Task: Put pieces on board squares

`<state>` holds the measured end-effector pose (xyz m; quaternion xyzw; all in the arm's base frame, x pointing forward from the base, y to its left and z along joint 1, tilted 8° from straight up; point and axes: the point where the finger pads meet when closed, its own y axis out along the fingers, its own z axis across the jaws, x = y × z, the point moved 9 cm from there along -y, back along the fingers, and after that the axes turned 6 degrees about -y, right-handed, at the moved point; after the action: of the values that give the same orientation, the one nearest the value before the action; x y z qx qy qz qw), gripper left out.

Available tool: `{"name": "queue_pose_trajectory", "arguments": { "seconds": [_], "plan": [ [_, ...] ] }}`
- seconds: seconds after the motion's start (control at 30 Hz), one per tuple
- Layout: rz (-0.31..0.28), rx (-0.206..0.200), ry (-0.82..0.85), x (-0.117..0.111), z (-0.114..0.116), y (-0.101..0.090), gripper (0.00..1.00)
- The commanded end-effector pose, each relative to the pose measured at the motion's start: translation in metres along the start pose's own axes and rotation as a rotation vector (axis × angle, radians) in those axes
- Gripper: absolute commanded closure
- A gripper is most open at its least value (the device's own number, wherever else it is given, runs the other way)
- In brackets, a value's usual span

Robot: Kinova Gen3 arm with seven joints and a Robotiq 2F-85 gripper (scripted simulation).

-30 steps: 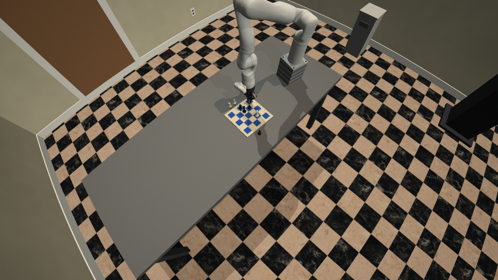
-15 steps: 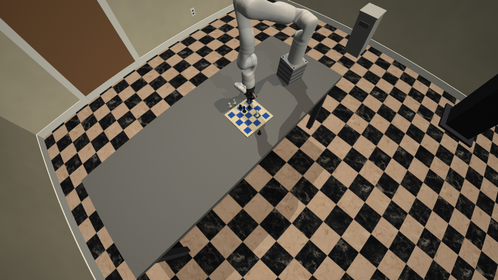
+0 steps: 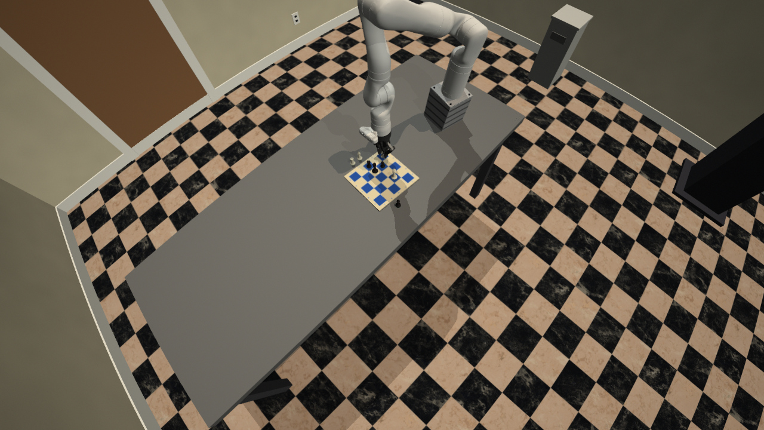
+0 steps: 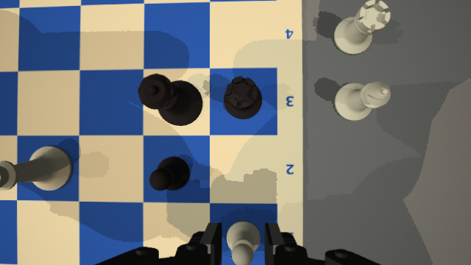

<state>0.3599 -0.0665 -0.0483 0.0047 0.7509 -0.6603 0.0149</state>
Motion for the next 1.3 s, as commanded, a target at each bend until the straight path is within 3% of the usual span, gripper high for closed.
{"name": "queue_pose_trajectory", "arguments": {
  "seconds": [0.0, 0.47, 0.8, 1.27],
  "plan": [
    [0.001, 0.000, 0.000, 0.000, 0.000, -0.001, 0.66],
    [0.001, 0.000, 0.000, 0.000, 0.000, -0.001, 0.66],
    [0.001, 0.000, 0.000, 0.000, 0.000, -0.014, 0.66],
    [0.001, 0.000, 0.000, 0.000, 0.000, -0.065, 0.66]
  ]
}}
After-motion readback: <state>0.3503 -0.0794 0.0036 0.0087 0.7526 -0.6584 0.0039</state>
